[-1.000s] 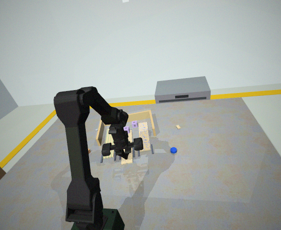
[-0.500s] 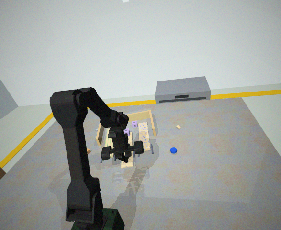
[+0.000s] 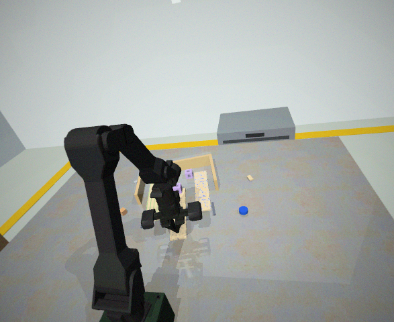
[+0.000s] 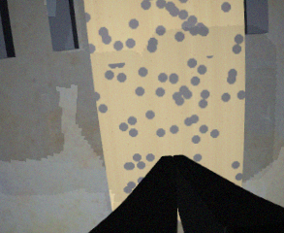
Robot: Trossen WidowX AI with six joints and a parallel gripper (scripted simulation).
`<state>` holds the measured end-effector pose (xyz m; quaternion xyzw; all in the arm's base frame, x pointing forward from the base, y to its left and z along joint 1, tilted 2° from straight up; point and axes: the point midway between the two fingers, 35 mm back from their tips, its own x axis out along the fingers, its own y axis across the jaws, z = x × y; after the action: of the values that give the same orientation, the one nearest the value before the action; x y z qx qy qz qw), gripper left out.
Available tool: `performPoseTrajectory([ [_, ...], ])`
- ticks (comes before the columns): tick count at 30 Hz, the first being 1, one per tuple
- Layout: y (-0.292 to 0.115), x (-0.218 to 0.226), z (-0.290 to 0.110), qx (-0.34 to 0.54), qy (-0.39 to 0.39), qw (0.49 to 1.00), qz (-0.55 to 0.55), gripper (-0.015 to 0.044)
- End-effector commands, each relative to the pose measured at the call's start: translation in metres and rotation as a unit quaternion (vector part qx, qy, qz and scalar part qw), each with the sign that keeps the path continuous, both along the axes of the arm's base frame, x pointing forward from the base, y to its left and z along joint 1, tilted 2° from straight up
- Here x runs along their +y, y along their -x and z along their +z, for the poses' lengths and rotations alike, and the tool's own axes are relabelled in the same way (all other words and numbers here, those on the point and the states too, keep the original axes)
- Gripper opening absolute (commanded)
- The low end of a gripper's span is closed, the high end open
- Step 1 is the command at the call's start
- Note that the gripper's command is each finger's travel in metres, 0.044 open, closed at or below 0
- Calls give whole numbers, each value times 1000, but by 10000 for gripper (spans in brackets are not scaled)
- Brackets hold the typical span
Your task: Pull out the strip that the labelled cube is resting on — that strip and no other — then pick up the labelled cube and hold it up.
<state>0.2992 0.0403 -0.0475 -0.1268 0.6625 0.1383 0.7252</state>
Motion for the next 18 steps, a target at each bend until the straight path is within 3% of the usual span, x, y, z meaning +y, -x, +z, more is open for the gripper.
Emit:
performPoseTrajectory([
  [1, 14, -4, -6, 14, 3, 1000, 3, 0],
  [18, 37, -14, -8, 15, 4, 1000, 3, 0],
])
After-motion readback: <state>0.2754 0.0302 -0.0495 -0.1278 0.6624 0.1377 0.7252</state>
